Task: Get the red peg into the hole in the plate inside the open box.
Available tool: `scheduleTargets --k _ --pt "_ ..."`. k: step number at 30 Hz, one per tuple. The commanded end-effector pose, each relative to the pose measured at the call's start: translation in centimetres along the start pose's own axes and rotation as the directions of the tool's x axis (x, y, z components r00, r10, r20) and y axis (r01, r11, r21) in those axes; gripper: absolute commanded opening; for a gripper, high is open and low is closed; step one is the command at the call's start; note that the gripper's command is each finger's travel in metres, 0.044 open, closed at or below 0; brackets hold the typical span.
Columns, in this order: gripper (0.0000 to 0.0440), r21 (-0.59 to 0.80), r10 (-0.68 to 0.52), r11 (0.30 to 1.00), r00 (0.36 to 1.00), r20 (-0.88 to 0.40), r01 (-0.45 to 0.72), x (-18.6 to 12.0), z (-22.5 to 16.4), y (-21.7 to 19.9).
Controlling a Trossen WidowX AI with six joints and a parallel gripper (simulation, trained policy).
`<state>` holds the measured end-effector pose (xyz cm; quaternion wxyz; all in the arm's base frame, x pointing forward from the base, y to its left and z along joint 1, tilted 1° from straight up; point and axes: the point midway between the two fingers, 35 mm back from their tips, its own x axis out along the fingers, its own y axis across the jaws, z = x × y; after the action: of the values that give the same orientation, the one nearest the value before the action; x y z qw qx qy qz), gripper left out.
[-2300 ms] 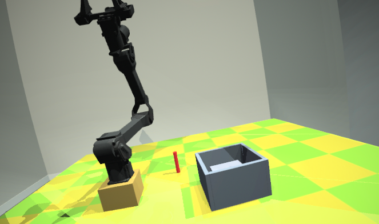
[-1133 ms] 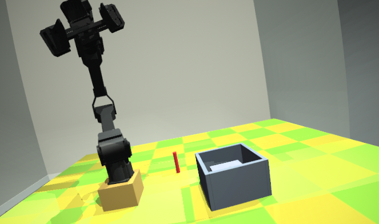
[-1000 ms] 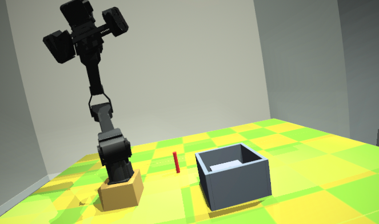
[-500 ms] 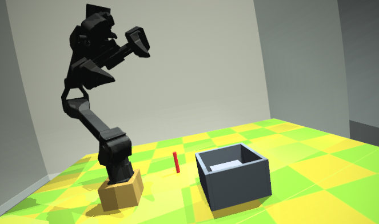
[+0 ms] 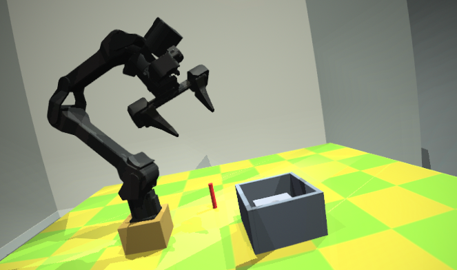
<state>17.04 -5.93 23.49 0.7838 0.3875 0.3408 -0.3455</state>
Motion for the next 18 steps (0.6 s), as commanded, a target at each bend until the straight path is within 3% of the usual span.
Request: scheduleTargets --k 1,18 --pt "0.0440 -0.013 -0.037 0.999 0.997 -0.067 0.036 1.0 -1.7 0.3" --pt "0.0440 -0.118 -0.256 0.966 0.920 -0.297 0.230 4.3 -11.2 1.3"
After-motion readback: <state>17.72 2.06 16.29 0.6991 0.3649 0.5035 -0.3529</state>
